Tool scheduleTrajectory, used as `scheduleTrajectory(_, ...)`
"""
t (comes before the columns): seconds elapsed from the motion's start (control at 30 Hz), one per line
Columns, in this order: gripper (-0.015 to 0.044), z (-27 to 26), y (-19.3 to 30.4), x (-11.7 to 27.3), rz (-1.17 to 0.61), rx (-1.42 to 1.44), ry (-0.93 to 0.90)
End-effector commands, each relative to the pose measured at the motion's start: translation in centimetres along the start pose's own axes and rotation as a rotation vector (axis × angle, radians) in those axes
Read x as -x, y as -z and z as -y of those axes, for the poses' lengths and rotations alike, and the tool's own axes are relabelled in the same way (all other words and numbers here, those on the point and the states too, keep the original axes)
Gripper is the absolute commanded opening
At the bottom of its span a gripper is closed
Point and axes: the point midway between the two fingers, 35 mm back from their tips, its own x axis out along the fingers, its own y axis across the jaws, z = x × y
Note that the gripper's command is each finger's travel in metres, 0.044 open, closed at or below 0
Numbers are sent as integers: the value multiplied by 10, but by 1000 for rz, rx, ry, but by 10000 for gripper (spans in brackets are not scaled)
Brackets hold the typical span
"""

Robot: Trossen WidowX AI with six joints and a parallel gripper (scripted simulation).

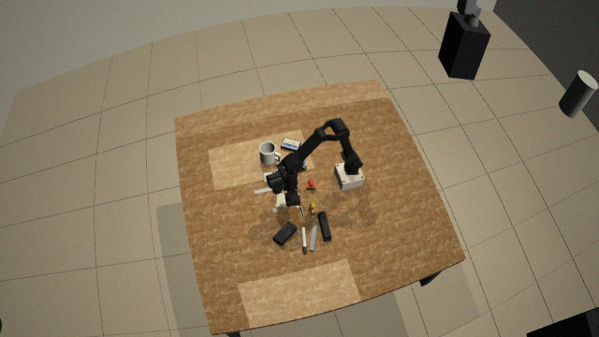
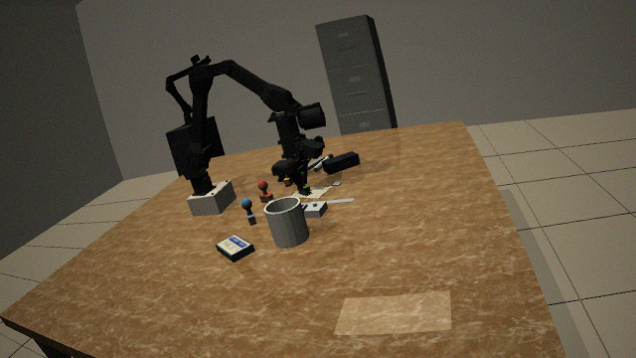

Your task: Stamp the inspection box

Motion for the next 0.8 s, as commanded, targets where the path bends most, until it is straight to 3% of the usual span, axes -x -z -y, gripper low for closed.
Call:
scheduleTrajectory(0.0, 0, 0, -1, -2, 3, -5, -2)
scheduleTrajectory(0.77, 0, 0, -1, 2, 3, -5, -2)
